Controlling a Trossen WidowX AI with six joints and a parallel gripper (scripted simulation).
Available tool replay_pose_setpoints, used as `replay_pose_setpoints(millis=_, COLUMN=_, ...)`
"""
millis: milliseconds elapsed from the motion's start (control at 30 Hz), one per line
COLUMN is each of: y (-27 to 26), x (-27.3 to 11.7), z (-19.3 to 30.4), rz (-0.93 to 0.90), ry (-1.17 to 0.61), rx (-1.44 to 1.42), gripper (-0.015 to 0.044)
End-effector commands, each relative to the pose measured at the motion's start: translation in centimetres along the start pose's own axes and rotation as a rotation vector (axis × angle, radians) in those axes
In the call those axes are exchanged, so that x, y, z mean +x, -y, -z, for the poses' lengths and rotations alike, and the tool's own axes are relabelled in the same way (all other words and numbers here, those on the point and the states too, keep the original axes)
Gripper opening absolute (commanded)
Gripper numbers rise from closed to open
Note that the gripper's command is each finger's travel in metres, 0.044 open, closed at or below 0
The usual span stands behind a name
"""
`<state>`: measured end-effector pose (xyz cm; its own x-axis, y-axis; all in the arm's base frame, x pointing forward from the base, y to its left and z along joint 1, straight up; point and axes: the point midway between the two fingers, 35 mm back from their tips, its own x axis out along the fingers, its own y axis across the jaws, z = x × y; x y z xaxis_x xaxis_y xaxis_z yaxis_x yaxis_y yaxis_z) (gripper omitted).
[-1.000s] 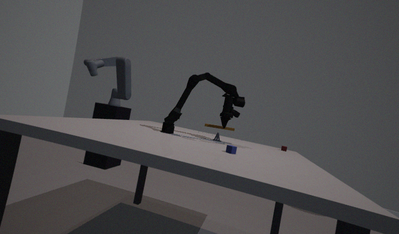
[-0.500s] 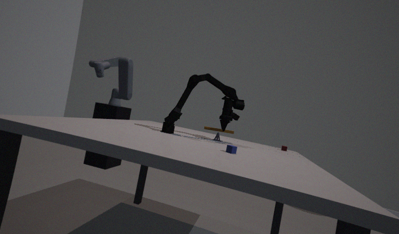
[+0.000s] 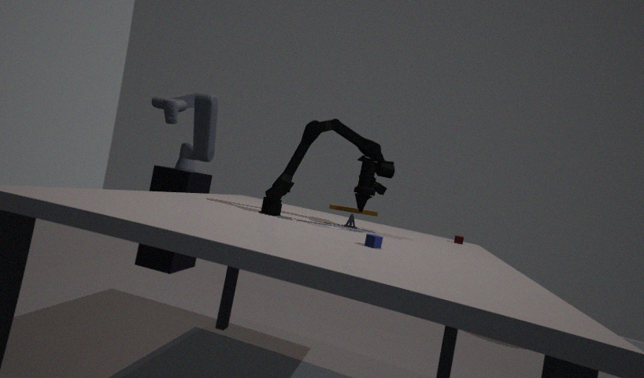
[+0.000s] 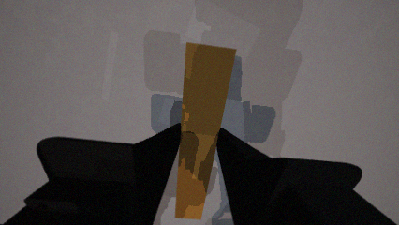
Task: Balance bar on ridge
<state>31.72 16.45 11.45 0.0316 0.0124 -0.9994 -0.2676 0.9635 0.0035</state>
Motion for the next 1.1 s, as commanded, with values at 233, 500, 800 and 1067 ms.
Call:
replay_pose_setpoints(millis=233, y=-0.07, x=0.11, z=-0.01, rz=-0.004, ry=0.000, rx=0.000, gripper=0.0000)
replay_pose_setpoints(millis=500, y=-0.07, x=0.18, z=-0.01, rz=-0.004, ry=0.000, rx=0.000, gripper=0.0000)
replay_pose_setpoints(millis=800, y=-0.07, x=0.25, z=-0.01, rz=-0.004, ry=0.000, rx=0.000, gripper=0.0000)
replay_pose_setpoints(millis=1067, y=-0.07, x=0.32, z=0.00, rz=-0.004, ry=0.000, rx=0.000, gripper=0.0000)
